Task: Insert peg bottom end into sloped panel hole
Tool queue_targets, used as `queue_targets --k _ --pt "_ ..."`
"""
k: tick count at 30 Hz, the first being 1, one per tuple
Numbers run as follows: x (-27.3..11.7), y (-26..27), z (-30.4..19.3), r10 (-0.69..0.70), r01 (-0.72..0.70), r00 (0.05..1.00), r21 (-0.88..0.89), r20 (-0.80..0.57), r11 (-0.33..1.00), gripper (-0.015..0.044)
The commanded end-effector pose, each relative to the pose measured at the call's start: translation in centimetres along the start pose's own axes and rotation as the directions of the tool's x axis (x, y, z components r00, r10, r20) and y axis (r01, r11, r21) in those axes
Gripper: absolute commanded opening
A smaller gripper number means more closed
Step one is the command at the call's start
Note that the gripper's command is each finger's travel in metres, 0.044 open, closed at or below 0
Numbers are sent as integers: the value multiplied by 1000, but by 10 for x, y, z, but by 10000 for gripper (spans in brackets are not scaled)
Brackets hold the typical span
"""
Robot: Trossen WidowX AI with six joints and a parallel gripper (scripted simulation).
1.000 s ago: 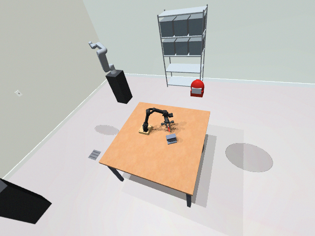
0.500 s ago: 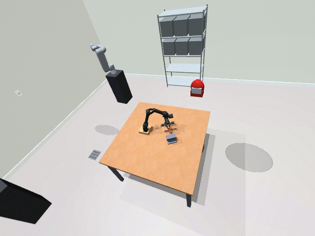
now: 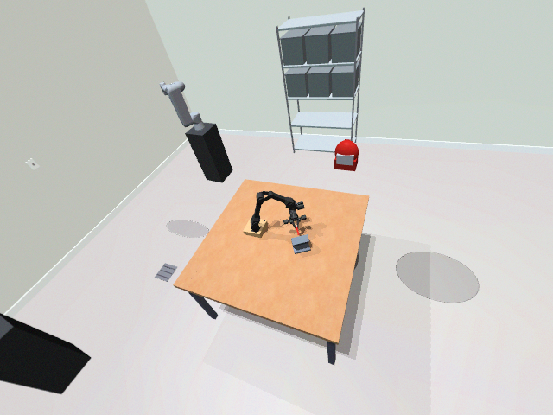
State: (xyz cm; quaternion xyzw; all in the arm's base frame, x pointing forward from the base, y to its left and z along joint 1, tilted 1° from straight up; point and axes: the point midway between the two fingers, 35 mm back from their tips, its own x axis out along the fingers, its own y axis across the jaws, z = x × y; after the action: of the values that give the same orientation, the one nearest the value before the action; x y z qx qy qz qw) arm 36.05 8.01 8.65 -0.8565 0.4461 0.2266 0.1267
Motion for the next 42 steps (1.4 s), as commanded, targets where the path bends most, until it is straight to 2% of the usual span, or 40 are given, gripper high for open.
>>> queue_targets --k 1,42 --pt "6 1 -1 2 -2 1000 -2 -5 1000 0" --pt "21 1 -2 1 -1 1000 -1 -3 1000 0"
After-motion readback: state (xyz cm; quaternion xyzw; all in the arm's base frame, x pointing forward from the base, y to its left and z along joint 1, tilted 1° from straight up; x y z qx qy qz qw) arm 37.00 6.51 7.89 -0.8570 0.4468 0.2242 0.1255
